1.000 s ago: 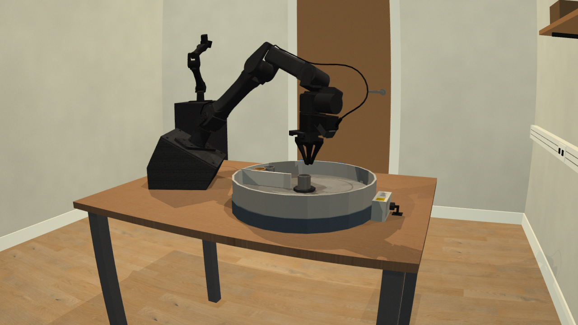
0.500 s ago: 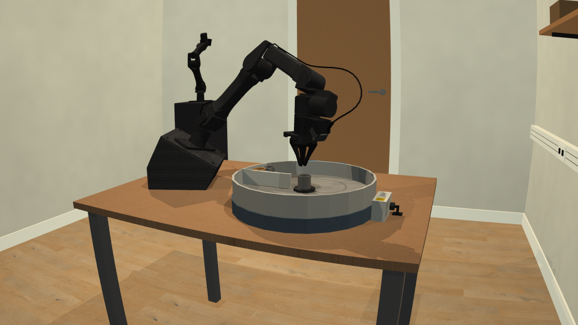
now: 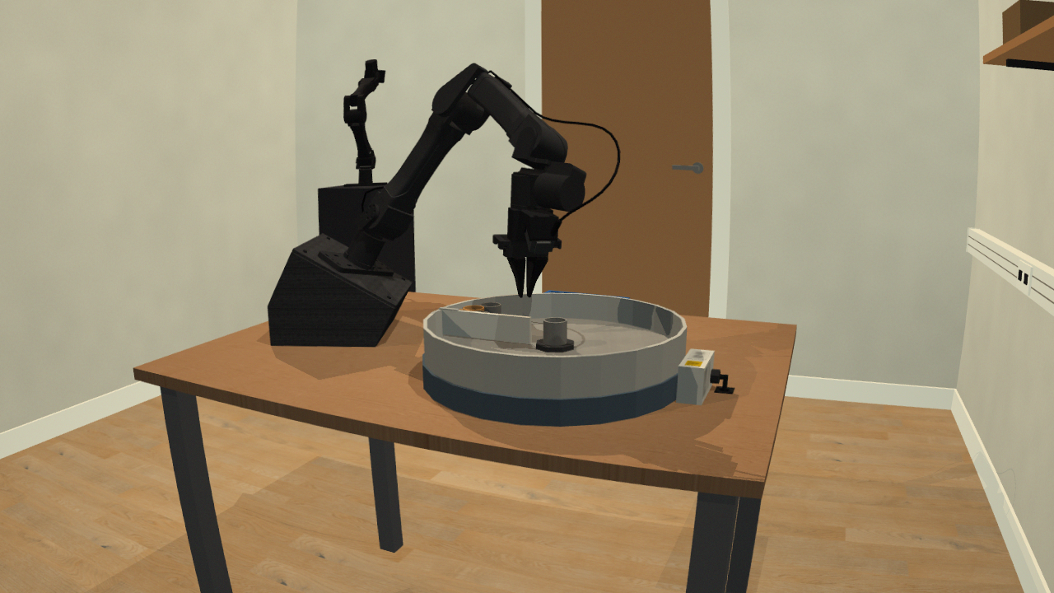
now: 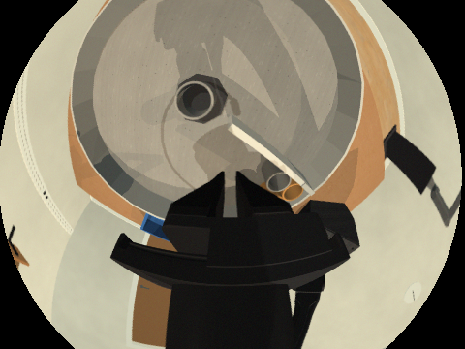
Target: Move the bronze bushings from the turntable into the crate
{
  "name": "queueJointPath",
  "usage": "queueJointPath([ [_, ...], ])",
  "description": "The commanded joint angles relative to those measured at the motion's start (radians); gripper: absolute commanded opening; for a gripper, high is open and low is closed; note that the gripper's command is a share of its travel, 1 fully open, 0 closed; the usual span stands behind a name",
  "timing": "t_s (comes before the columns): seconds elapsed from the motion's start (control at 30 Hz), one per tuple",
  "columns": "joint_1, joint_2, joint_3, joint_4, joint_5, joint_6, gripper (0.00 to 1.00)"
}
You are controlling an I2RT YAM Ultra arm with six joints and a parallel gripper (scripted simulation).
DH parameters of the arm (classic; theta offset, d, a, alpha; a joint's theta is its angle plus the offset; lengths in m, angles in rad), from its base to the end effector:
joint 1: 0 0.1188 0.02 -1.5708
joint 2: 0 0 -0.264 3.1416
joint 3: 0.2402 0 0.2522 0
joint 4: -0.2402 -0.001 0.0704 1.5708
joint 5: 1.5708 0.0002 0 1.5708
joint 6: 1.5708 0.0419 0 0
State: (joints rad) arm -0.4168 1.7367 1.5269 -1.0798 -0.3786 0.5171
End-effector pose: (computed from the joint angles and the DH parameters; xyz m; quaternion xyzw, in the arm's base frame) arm 0.3229 -0.1249 0.2817 0.4142 0.8802 0.1930 0.1281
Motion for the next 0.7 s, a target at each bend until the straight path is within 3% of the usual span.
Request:
queueJointPath([
  [0.0, -0.026, -0.084, -0.08, 0.055, -0.013, 0.137, 0.13],
  [0.1, -0.029, -0.102, -0.109, 0.064, -0.014, 0.164, 0.13],
  [0.5, -0.056, -0.308, -0.409, 0.154, -0.021, 0.47, 0.13],
  [0.67, -0.062, -0.346, -0.457, 0.165, -0.022, 0.524, 0.13],
])
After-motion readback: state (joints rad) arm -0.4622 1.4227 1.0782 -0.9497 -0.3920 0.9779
